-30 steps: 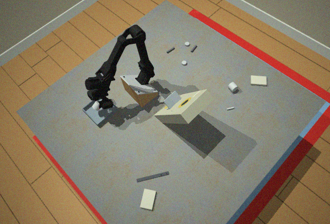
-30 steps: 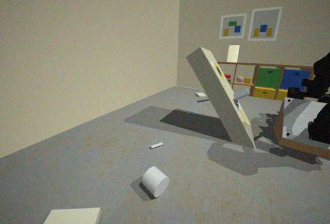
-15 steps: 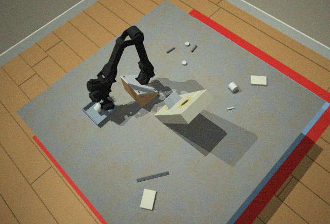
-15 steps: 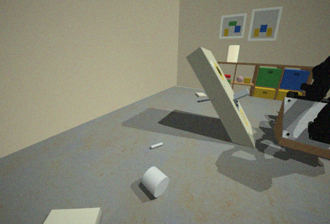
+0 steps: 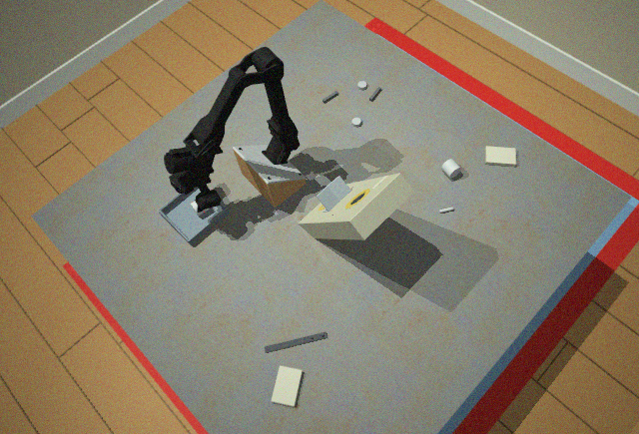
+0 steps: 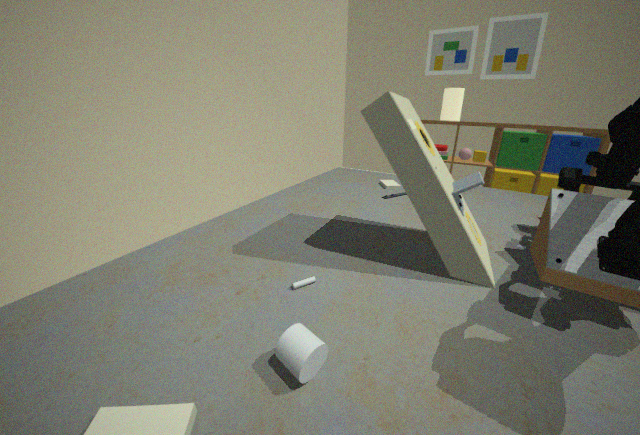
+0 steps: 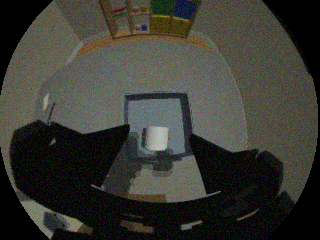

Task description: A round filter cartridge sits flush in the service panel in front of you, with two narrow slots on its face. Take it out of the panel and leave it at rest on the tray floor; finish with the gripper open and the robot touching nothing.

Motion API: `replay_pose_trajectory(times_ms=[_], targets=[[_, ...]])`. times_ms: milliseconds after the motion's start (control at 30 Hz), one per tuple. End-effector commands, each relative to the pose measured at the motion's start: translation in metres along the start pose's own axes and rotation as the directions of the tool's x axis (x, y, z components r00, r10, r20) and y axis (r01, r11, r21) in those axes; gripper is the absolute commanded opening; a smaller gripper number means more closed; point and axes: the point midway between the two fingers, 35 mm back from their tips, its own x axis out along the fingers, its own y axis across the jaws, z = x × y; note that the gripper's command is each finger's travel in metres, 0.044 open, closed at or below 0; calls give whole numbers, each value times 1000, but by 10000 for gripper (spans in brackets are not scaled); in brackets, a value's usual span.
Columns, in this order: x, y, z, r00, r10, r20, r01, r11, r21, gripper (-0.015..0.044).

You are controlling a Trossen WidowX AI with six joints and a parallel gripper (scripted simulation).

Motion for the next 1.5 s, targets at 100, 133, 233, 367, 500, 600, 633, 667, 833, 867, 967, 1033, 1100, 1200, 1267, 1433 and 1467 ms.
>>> replay_pose_trajectory(times_ms=[100,133,233,367,500,600,633,667,833,867,967,1033,1100,1200,1267,1433,1467], targets=[[-25,0,21,999,-1,47,1,1000,3,440],[-25,0,21,999,-1,47,1,1000,3,440],[-25,0,21,999,-1,47,1,1000,3,440],[-25,0,21,999,-1,47,1,1000,3,440],[-25,0,21,999,-1,47,1,1000,3,440],[-25,0,21,999,-1,47,1,1000,3,440],[-25,0,21,999,-1,47,1,1000,3,440],[-25,0,21,999,-1,47,1,1000,3,440],[-25,0,21,999,-1,47,1,1000,3,440],[-25,0,21,999,-1,47,1,1000,3,440],[-25,0,21,999,-1,47,1,1000,3,440],[-25,0,21,999,-1,47,1,1000,3,440],[-25,0,21,999,-1,47,1,1000,3,440],[-25,0,21,999,-1,47,1,1000,3,440],[-25,0,21,999,-1,47,1,1000,3,440],[-25,0,21,999,-1,47,1,1000,3,440],[-25,0,21,999,-1,47,1,1000,3,440]])
